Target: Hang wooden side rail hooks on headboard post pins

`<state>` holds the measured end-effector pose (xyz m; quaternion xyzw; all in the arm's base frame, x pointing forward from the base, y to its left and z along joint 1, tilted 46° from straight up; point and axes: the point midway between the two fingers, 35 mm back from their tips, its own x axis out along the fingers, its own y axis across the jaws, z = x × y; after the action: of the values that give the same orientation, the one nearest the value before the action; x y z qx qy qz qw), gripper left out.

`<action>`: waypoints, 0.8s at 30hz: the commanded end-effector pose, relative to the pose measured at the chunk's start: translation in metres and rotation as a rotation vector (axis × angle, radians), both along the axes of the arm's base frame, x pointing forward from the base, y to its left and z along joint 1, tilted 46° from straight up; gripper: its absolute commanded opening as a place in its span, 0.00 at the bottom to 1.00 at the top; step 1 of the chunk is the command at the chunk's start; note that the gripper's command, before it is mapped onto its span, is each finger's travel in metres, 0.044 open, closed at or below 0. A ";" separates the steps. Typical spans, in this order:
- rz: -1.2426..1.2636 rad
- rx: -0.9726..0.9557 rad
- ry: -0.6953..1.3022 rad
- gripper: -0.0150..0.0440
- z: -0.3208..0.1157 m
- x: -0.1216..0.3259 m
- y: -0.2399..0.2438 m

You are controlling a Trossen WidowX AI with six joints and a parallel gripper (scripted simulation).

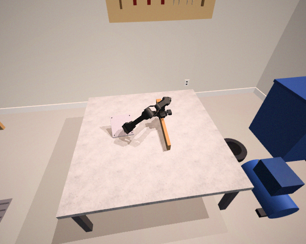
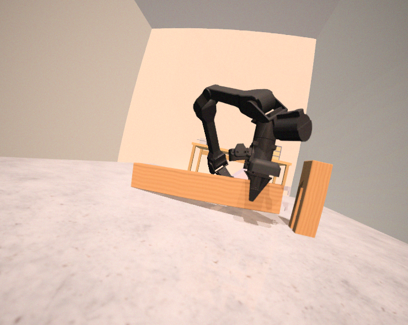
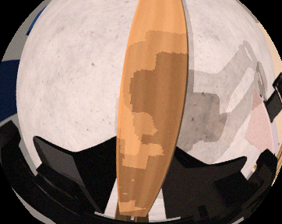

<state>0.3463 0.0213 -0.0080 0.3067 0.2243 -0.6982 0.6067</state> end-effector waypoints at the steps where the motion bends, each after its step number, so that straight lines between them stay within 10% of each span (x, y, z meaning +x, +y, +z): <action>1: 0.003 0.005 -0.008 0.25 -0.001 0.000 0.004; 24: 0.003 0.005 -0.008 0.25 -0.003 0.000 0.004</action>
<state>0.3458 0.0217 -0.0106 0.3071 0.2239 -0.6980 0.6069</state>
